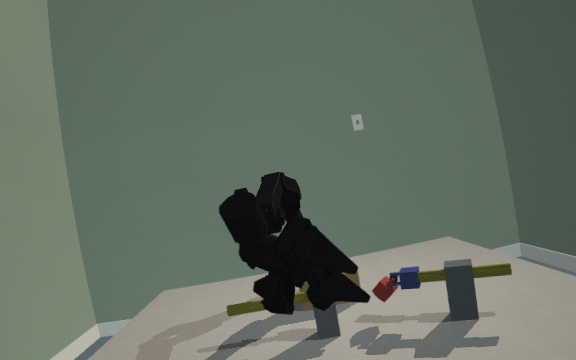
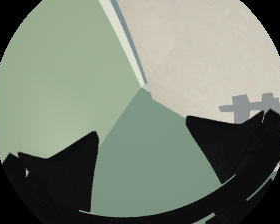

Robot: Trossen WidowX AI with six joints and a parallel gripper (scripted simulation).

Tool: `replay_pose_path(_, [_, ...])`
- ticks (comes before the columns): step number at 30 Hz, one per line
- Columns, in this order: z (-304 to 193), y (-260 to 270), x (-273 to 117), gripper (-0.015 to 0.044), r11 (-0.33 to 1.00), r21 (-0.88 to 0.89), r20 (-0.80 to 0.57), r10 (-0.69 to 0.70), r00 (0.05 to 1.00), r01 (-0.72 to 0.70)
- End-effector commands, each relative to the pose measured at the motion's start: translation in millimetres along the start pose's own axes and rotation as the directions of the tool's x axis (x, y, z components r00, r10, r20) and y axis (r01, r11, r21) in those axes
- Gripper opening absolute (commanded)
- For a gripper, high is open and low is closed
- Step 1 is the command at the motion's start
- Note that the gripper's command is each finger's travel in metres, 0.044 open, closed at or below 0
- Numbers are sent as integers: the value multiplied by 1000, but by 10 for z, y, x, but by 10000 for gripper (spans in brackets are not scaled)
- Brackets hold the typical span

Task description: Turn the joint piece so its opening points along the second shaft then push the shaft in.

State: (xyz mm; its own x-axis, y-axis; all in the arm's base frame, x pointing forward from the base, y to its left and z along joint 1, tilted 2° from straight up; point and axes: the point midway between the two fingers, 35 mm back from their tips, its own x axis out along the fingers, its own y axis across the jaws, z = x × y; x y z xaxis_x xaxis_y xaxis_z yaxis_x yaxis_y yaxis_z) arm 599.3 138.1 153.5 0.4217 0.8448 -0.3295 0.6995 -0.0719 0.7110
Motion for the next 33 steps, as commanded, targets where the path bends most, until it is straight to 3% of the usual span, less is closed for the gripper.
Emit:
replay_pose_path(1, [-180,-102,100,440,998,-41,31,-43,999,45])
replay_pose_path(18, [-896,-797,389,440,919,-232,174,-283,943,319])
replay_pose_path(33, [-1476,-1540,297,440,701,-409,307,-497,811,584])
